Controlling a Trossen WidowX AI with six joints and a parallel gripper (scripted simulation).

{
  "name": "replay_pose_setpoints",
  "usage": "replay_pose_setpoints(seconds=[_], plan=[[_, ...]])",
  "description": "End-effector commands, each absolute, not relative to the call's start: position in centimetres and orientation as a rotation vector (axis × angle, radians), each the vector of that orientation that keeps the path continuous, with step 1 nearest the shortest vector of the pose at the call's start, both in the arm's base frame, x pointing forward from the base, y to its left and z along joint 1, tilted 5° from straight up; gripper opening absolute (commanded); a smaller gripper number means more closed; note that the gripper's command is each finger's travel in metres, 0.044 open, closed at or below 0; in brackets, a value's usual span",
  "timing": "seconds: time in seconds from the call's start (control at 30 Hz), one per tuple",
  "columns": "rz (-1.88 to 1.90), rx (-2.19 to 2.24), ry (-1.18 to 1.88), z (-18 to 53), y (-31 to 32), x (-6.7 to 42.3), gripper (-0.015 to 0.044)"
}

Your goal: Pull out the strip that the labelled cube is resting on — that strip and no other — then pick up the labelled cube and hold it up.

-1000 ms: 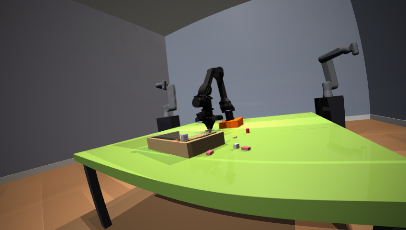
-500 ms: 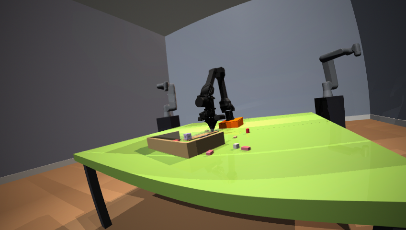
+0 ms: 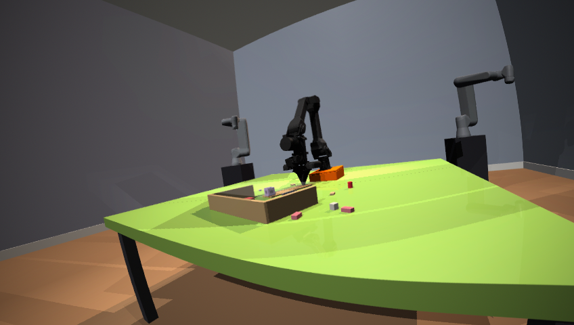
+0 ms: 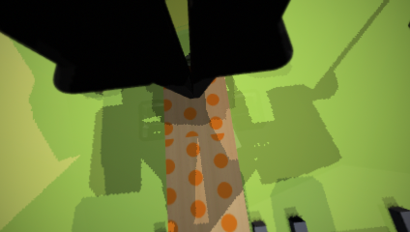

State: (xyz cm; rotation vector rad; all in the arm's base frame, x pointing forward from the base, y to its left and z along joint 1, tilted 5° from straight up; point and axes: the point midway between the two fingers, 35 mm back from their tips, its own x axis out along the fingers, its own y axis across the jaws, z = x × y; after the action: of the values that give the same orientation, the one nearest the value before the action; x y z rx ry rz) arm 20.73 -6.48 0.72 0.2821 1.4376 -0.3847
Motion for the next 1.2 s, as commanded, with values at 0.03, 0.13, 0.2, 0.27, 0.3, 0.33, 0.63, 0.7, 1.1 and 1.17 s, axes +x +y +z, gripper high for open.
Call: replay_pose_setpoints(seconds=[0.03, 0.13, 0.2, 0.27, 0.3, 0.33, 0.63, 0.7, 1.1, 1.17], plan=[[-0.388, 0.286, 1.474, 0.03, -5.96, 19.13, 0.0], [-0.388, 0.286, 1.474, 0.0, -5.81, 18.8, 0.0], [-0.388, 0.286, 1.475, -0.02, -5.75, 18.66, 0.0], [-0.388, 0.286, 1.475, -0.02, -5.74, 18.65, 0.0], [-0.388, 0.286, 1.475, -0.02, -5.74, 18.65, 0.0], [-0.388, 0.286, 1.475, -0.02, -5.74, 18.65, 0.0], [-0.388, 0.286, 1.475, -0.02, -5.74, 18.65, 0.0], [-0.388, 0.286, 1.475, -0.02, -5.74, 18.65, 0.0], [-0.388, 0.286, 1.475, -0.02, -5.74, 18.65, 0.0], [-0.388, 0.286, 1.475, -0.02, -5.74, 18.65, 0.0]])
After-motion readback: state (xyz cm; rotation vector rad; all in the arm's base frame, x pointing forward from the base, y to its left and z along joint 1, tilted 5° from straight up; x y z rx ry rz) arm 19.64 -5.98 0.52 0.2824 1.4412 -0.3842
